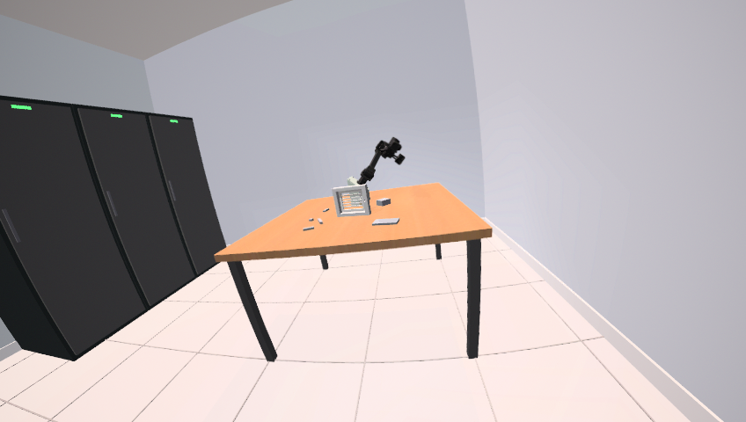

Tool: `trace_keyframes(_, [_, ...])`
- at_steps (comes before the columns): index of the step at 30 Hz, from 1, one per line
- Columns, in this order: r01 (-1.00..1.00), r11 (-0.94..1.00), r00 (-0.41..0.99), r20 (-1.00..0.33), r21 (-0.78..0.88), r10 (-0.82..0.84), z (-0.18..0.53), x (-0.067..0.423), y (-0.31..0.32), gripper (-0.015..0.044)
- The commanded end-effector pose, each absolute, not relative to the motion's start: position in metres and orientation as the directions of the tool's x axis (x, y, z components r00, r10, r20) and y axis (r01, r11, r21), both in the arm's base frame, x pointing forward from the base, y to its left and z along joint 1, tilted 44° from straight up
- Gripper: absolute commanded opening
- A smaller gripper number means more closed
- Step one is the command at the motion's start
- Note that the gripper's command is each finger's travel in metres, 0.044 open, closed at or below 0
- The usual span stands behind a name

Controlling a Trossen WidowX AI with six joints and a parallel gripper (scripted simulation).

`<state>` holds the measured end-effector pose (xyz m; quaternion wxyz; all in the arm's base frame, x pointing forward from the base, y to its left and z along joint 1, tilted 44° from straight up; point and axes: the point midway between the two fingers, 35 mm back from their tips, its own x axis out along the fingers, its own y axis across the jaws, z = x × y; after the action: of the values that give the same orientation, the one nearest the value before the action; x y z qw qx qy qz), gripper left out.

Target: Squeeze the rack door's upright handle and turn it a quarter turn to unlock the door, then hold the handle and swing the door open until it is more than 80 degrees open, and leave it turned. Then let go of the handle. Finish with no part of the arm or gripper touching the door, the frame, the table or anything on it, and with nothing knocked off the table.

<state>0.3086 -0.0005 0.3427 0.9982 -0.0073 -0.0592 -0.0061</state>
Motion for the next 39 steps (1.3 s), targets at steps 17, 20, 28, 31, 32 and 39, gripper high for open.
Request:
trace_keyframes(17, [-0.04, 0.999, 0.942, -0.335, -0.018, 0.032, 0.265, 0.354, -0.022, 0.0288])
trace_keyframes(20, [-0.05, 0.999, 0.909, -0.415, 0.0, 0.046, 0.249, 0.358, -0.027, 0.0288])
trace_keyframes(28, [-0.064, 0.995, 0.793, -0.602, 0.077, 0.098, 0.21, 0.362, -0.04, 0.0288])
trace_keyframes(31, [-0.063, 0.991, 0.741, -0.66, 0.115, 0.124, 0.197, 0.361, -0.044, 0.0288])
trace_keyframes(32, [-0.061, 0.99, 0.723, -0.678, 0.129, 0.133, 0.193, 0.36, -0.046, 0.0288])
trace_keyframes(39, [-0.036, 0.971, 0.59, -0.78, 0.235, 0.211, 0.165, 0.355, -0.055, 0.0288])
